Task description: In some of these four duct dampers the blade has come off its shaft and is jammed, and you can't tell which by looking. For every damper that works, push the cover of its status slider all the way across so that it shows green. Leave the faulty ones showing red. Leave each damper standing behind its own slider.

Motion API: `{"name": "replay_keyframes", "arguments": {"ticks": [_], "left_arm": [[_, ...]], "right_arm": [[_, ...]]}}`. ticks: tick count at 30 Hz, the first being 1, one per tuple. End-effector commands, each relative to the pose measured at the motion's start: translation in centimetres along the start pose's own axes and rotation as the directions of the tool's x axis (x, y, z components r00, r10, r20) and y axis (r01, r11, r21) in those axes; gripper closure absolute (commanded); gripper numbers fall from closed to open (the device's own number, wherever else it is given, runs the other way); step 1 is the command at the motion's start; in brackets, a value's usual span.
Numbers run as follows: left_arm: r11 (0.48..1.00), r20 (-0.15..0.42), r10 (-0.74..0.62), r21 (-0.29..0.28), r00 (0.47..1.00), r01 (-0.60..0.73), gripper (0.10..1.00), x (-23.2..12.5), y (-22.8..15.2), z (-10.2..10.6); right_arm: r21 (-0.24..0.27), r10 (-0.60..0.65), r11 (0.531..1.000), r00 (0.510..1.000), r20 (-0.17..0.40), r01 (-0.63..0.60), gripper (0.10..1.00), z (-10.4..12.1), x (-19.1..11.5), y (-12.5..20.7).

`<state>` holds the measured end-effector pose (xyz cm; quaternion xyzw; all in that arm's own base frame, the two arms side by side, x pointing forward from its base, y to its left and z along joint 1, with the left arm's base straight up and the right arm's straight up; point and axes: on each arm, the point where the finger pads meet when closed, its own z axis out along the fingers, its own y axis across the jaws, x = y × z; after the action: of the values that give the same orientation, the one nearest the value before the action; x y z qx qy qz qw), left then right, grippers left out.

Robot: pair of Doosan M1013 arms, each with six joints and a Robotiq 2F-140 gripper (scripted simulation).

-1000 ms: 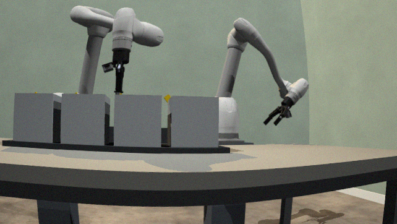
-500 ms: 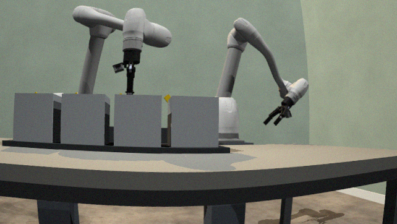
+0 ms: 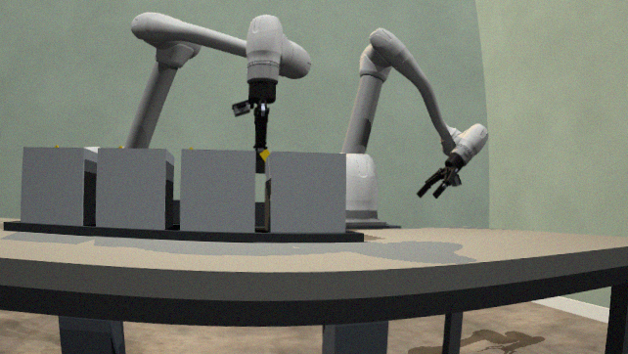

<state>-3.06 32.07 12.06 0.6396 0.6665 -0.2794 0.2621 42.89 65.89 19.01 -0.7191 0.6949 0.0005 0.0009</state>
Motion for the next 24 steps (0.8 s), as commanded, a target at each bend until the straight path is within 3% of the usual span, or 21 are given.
{"name": "replay_keyframes", "arguments": {"ticks": [1,9,15,24], "left_arm": [[1.0,-0.001,0.0,0.0,1.0,0.0,0.098,0.0,0.0,0.0],[1.0,-0.001,0.0,0.0,1.0,0.0,0.098,0.0,0.0,0.0],[1.0,-0.001,0.0,0.0,1.0,0.0,0.098,0.0,0.0,0.0],[1.0,-0.001,0.0,0.0,1.0,0.0,0.098,0.0,0.0,0.0]], "right_arm": [[0.0,0.001,1.0,1.0,-0.001,-0.001,0.999,-0.1,-0.8,-0.1],[0.0,0.001,1.0,1.0,-0.001,-0.001,0.999,0.2,-0.8,-0.2],[0.0,0.001,1.0,1.0,-0.001,-0.001,0.999,3.7,-0.8,-0.3],[0.0,0.001,1.0,1.0,-0.001,-0.001,0.999,3.7,-0.8,-0.3]]}}
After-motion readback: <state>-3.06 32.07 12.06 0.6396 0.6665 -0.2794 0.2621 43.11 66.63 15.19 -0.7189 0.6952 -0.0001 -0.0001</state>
